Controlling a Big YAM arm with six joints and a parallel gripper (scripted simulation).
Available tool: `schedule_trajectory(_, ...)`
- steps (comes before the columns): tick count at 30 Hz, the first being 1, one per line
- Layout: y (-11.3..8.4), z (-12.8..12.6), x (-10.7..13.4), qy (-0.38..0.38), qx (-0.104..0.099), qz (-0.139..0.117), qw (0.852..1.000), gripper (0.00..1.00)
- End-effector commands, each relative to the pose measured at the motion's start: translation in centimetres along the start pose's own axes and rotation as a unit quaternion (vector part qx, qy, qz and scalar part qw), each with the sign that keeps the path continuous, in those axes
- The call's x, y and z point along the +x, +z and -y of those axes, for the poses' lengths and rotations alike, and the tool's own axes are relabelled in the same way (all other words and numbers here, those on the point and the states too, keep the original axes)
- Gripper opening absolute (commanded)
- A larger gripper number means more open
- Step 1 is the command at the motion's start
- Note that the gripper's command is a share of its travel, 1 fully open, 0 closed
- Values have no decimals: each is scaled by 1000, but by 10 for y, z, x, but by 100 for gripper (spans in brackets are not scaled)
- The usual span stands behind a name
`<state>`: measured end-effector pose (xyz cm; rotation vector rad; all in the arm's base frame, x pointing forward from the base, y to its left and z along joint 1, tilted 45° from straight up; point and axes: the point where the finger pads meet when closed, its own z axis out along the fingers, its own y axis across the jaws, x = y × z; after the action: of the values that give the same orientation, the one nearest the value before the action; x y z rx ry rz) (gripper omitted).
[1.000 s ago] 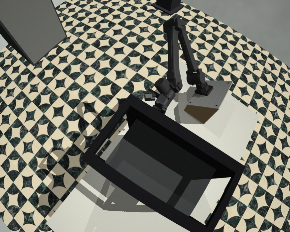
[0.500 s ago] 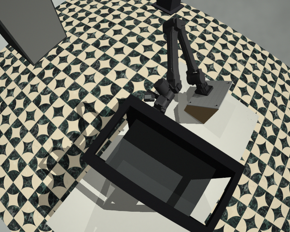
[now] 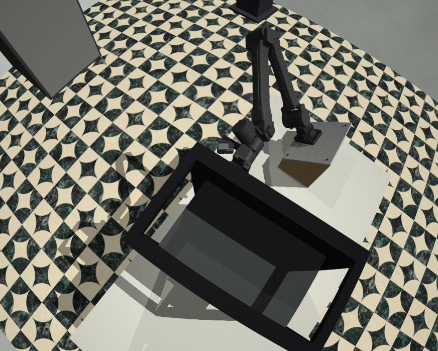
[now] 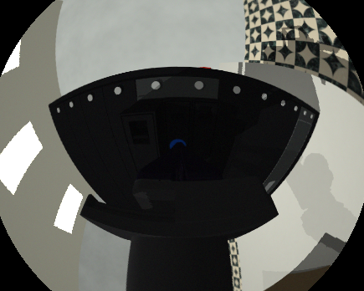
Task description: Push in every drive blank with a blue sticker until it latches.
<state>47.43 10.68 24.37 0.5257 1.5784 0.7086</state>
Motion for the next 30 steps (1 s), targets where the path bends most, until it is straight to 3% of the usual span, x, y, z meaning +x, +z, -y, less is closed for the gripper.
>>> schedule_trajectory(1,29,-24,-16,-2,-18,11,1000,0)
schedule_trajectory(12,22,-28,-10,-3,-20,4,1000,0)
schedule_trajectory(14,8,-37,-18,-1,-29,13,999,0)
schedule_trajectory(16,-14,-16,-1,-4,-12,-3,1000,0)
schedule_trajectory(20,-45,-15,-1,-3,-11,-3,1000,0)
schedule_trajectory(22,-45,-15,-1,-3,-11,-3,1000,0)
schedule_trajectory(30,-87,-14,-1,-2,-10,-3,1000,0)
